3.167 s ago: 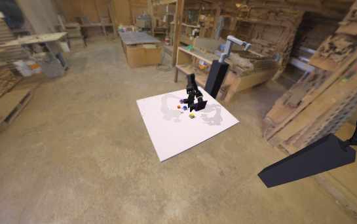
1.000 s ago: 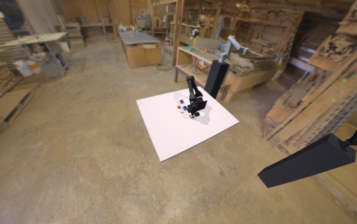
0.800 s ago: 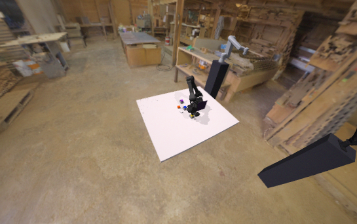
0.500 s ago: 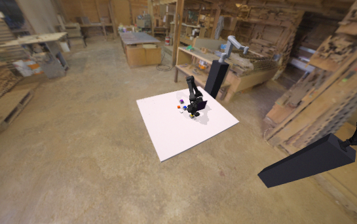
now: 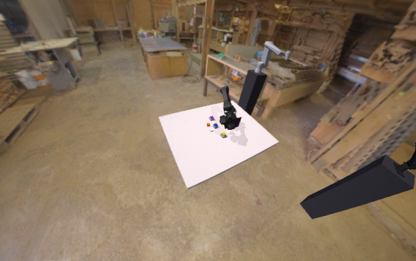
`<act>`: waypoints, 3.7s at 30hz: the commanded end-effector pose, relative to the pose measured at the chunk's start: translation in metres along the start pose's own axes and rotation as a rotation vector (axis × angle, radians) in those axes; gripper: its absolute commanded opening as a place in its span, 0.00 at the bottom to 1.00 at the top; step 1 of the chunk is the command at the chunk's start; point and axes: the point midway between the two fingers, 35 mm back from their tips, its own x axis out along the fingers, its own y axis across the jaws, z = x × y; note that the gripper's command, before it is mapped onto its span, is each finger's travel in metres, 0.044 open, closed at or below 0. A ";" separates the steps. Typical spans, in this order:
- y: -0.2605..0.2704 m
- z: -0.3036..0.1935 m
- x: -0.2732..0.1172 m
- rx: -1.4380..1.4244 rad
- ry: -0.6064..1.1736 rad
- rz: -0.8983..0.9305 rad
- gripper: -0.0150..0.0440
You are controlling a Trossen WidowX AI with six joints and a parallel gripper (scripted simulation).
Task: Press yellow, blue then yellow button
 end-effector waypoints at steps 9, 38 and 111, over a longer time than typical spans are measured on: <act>-0.097 0.011 -0.015 0.002 0.014 -0.001 0.29; -0.161 0.002 0.062 0.005 0.016 -0.015 0.29; -0.001 -0.001 0.014 0.006 0.015 -0.005 0.29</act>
